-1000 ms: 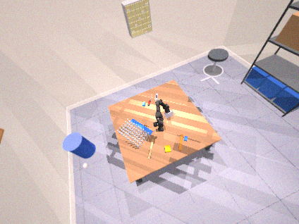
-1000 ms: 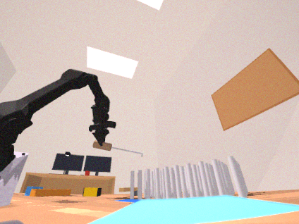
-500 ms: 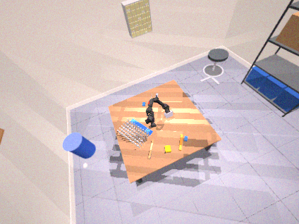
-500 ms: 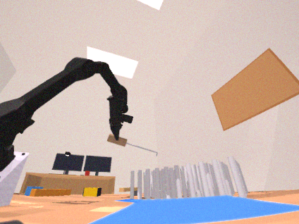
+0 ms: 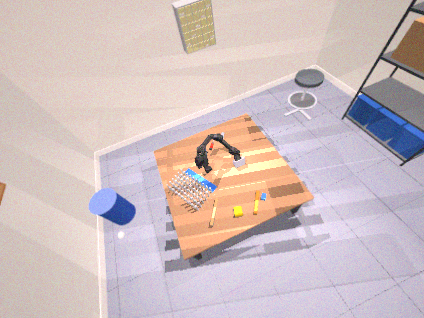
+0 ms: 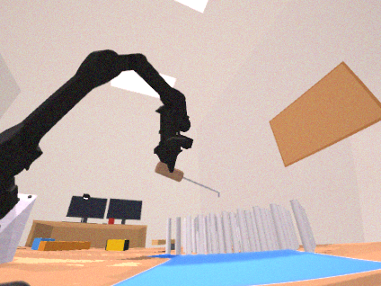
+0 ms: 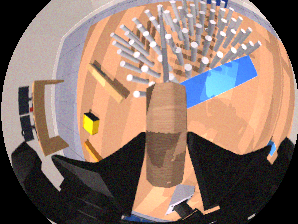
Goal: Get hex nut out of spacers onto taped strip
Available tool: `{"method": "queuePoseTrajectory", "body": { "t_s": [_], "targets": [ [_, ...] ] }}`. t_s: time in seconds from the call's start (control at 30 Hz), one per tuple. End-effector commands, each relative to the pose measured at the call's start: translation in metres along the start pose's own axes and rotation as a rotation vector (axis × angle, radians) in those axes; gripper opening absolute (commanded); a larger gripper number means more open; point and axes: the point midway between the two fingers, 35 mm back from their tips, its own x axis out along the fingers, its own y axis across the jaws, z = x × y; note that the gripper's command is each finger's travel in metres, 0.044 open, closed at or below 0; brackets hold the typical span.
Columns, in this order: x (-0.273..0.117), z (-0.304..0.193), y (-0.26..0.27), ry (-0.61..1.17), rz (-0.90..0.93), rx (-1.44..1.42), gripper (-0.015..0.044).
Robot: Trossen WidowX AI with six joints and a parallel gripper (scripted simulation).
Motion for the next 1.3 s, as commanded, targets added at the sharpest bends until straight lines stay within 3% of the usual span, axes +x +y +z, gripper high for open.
{"method": "queuePoseTrajectory", "body": {
  "t_s": [0.0,0.47,0.97,1.27],
  "targets": [
    [-0.008,0.004,-0.033,0.0,0.025,-0.056,0.0],
    [-0.026,0.0,-0.145,-0.027,0.074,-0.219,0.0],
    [-0.047,-0.039,-0.251,-0.088,0.069,-0.397,0.0],
    [-0.047,-0.045,-0.261,-0.094,0.065,-0.416,0.0]
  ]
}}
